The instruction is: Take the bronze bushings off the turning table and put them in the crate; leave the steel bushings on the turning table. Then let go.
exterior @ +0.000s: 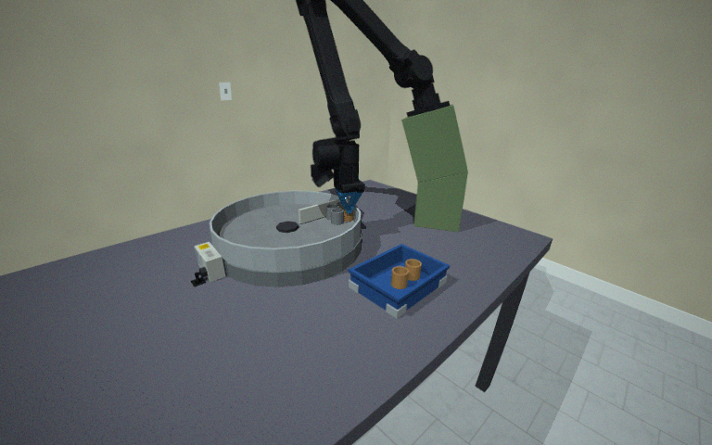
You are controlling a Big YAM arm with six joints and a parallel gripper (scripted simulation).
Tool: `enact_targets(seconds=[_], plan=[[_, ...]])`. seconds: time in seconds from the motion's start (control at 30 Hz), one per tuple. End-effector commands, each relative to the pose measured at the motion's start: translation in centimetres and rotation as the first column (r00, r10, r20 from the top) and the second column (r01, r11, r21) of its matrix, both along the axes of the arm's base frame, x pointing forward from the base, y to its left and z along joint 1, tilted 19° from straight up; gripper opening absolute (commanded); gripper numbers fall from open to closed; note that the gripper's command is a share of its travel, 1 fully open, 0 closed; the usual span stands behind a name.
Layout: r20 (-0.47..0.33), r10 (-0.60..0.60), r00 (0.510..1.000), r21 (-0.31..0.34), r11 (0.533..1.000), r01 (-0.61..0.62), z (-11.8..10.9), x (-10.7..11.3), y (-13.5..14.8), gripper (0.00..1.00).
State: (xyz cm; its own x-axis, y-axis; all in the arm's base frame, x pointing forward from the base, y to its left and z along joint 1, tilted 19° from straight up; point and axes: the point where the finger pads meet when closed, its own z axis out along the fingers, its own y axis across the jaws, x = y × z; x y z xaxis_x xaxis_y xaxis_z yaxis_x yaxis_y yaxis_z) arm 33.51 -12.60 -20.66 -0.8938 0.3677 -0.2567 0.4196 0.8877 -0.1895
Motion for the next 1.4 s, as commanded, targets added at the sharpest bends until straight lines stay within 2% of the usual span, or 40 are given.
enact_targets(seconds=[0.0, 0.53, 0.57, 1.37], plan=[[0.025, 0.01, 1.0, -0.006, 1.0, -0.009, 0.58, 1.0, -0.21, 0.12], [0.025, 0.01, 1.0, -0.006, 1.0, -0.009, 0.58, 1.0, -0.21, 0.12], [0.025, 0.01, 1.0, -0.006, 1.0, -0.009, 0.58, 1.0, -0.21, 0.0], [0.023, 0.0, 1.0, -0.01, 1.0, 0.0, 0.6, 0.86, -0.52, 0.0]])
